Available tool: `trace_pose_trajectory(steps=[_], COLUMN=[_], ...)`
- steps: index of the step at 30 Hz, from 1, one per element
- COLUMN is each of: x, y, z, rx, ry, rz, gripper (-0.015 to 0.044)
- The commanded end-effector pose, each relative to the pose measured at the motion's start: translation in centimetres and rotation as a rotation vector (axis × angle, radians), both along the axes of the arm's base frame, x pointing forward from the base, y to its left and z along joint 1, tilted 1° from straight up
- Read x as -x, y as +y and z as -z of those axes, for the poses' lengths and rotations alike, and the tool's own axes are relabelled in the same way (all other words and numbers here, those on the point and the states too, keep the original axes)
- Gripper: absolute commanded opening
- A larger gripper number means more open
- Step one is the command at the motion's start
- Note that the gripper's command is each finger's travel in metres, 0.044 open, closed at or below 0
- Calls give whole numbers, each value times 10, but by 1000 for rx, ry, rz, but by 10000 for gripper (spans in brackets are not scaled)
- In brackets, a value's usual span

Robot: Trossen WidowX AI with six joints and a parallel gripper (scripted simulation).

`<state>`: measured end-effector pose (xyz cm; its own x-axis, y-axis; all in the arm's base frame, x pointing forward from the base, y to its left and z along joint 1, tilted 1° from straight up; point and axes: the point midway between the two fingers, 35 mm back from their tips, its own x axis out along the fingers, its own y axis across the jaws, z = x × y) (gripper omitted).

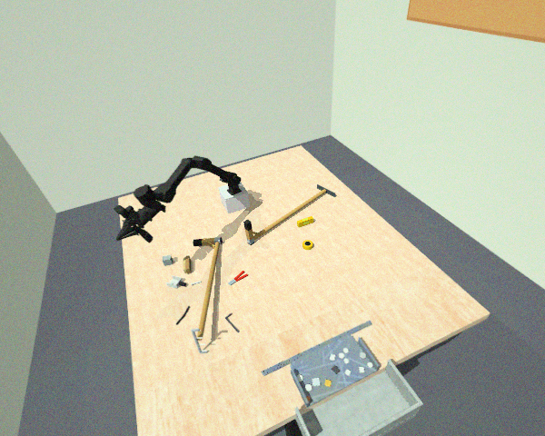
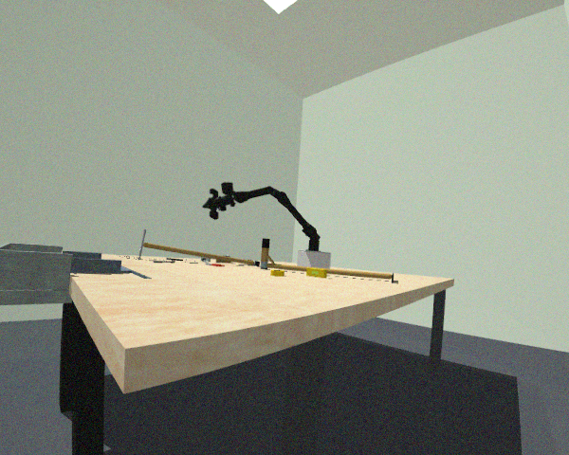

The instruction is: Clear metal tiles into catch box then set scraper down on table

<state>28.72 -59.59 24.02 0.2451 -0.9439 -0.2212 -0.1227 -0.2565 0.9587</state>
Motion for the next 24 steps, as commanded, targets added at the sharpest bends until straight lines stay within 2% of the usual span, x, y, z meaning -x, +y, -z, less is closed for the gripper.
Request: trace_pose_trajectory(steps=[1,24], x=[-13,-81], y=[7,55], z=[1,15], rx=[-5,-33], ry=[34,210], rz=[-35,-217], gripper=[0,0])
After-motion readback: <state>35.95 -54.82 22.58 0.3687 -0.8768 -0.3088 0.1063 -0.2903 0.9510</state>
